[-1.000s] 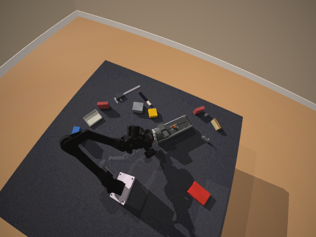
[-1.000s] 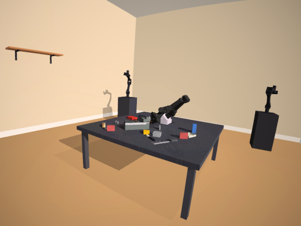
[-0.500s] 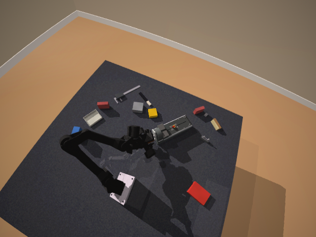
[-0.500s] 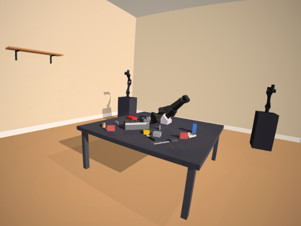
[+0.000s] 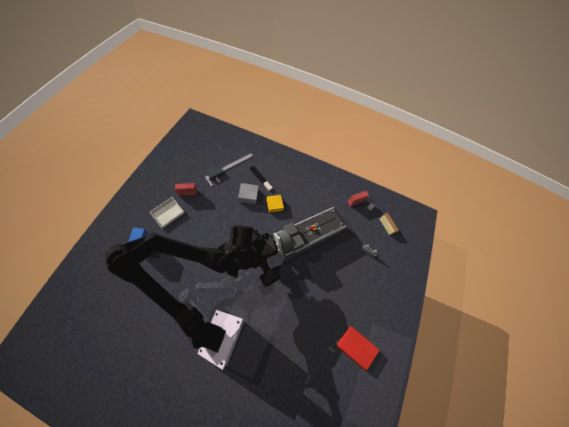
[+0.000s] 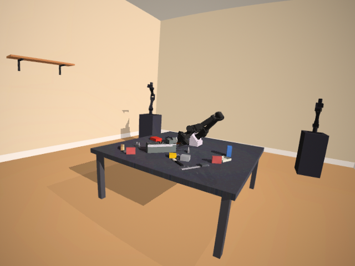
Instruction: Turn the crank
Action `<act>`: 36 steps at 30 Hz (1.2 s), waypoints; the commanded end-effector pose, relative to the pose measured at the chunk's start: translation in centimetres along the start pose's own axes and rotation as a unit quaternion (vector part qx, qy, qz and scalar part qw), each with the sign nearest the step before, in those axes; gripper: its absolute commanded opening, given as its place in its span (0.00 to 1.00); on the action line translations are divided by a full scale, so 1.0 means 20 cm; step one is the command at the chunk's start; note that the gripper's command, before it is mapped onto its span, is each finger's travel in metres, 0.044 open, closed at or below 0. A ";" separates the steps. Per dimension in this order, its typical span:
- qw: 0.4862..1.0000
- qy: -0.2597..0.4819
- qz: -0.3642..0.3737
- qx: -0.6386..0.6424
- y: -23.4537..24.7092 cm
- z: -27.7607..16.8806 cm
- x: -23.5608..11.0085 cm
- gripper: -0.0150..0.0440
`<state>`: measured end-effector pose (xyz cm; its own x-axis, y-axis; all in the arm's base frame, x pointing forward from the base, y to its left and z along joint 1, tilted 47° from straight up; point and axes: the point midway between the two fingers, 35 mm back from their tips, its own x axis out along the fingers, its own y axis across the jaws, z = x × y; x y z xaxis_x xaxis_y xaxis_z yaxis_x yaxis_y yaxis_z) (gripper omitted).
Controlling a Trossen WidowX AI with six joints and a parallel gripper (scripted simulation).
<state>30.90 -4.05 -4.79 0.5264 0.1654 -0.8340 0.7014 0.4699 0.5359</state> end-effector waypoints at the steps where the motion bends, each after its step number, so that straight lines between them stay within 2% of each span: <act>1: 1.000 -0.006 0.006 -0.002 0.02 0.08 -0.06 1.00; 10: 1.000 -0.006 0.005 -0.003 0.02 0.21 -0.18 1.00; 23: 1.000 -0.007 0.001 -0.001 0.00 0.54 -0.53 1.00; 36: 0.995 0.006 0.066 -0.076 0.03 0.75 -0.39 1.00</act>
<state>33.20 -17.00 4.24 0.5758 0.2216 -0.7870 0.6004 0.5387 0.5910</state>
